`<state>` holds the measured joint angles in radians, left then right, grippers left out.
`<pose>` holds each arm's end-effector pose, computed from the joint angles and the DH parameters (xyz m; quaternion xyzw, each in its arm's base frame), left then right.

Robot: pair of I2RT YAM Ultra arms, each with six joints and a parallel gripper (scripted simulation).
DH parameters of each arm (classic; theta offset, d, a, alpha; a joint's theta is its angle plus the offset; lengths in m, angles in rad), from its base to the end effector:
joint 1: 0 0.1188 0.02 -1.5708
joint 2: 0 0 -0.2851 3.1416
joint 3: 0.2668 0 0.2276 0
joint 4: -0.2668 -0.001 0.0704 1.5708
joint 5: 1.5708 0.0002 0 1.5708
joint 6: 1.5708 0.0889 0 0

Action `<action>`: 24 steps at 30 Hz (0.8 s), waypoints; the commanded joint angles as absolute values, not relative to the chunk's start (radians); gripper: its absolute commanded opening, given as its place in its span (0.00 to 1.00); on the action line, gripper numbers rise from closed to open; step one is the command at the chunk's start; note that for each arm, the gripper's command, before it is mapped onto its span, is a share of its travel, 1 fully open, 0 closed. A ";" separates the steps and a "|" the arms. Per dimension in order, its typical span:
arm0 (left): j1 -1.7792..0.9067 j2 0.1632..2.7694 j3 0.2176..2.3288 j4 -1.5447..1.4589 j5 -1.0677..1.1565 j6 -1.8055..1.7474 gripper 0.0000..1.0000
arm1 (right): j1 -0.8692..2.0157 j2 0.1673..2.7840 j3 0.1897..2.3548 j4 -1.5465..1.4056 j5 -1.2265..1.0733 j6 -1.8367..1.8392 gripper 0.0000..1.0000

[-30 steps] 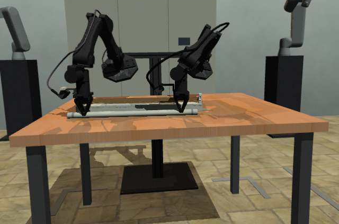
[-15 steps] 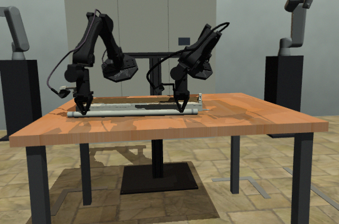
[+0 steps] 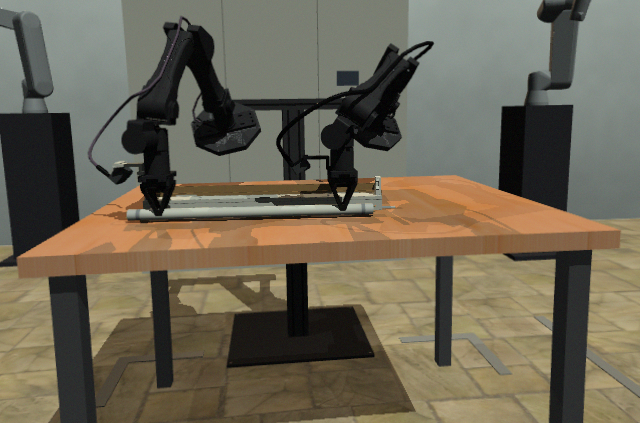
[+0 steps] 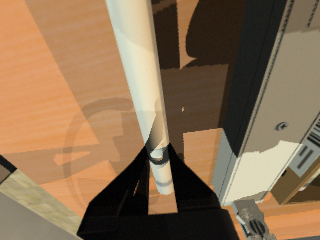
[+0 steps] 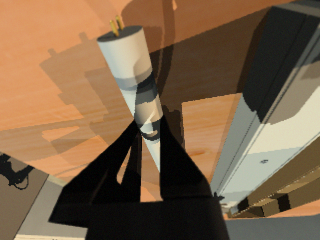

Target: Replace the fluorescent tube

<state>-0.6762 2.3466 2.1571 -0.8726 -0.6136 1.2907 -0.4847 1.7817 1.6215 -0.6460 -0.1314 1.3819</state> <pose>0.4352 -0.2823 0.2148 0.7259 0.5745 0.3511 0.1402 0.3736 -0.1825 0.3073 0.7294 0.5707 0.2163 0.3090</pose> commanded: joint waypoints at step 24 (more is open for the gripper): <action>-0.737 2.282 2.152 -0.942 -0.635 1.254 0.11 | -0.512 1.721 1.646 -0.719 -0.127 1.370 0.11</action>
<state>-0.7067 2.3039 2.1571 -0.9218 -0.6258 1.2652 -0.4953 1.7252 1.6196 -0.6937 -0.1371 1.3762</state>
